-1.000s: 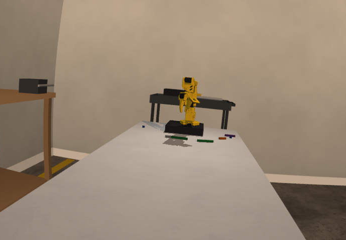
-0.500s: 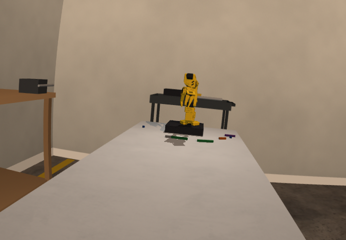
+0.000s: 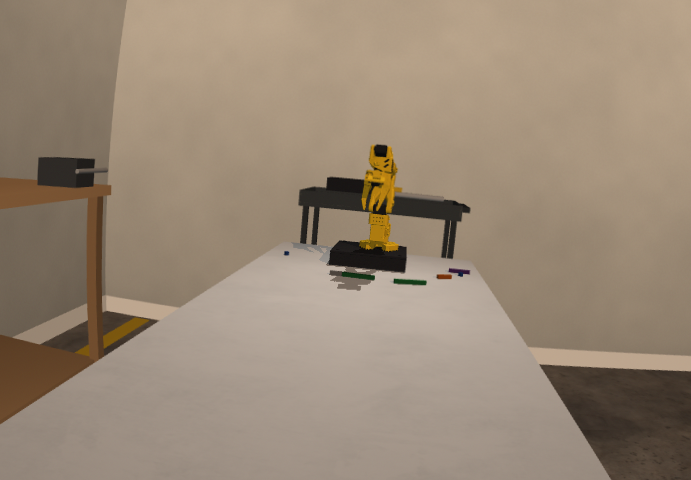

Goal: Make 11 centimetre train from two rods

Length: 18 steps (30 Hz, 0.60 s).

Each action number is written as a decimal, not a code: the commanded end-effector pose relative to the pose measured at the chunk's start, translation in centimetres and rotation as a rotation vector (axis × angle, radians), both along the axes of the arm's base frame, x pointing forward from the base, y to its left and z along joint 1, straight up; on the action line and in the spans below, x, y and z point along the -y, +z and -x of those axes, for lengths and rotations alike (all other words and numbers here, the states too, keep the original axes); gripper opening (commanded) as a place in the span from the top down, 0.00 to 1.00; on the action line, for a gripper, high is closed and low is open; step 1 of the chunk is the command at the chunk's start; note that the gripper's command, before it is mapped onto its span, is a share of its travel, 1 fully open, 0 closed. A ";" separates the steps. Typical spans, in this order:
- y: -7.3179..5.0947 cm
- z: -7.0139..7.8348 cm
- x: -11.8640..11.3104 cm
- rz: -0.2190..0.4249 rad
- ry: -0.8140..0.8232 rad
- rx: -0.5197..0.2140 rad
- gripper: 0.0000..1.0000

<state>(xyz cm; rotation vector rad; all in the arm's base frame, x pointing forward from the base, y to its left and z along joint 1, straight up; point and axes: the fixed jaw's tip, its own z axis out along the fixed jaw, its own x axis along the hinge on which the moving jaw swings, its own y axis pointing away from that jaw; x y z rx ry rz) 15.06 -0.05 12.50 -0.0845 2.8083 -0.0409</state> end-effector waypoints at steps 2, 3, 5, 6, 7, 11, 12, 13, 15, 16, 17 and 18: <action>0.0 0.4 0.1 -0.014 -0.044 0.001 0.83; 0.0 0.5 0.1 -0.015 -0.047 0.002 0.83; 0.0 0.5 0.1 -0.015 -0.047 0.002 0.83; 0.0 0.5 0.1 -0.015 -0.048 0.003 0.83; 0.0 0.5 0.1 -0.016 -0.050 0.004 0.83; 0.0 0.5 0.1 -0.016 -0.051 0.004 0.83; 0.0 0.5 0.1 -0.016 -0.051 0.004 0.83; 0.0 0.5 0.1 -0.016 -0.051 0.004 0.83; 0.0 0.5 0.1 -0.016 -0.051 0.004 0.83; 0.0 0.5 0.1 -0.016 -0.051 0.004 0.83; 0.0 0.5 0.1 -0.016 -0.051 0.004 0.83; 0.0 0.5 0.1 -0.016 -0.051 0.004 0.83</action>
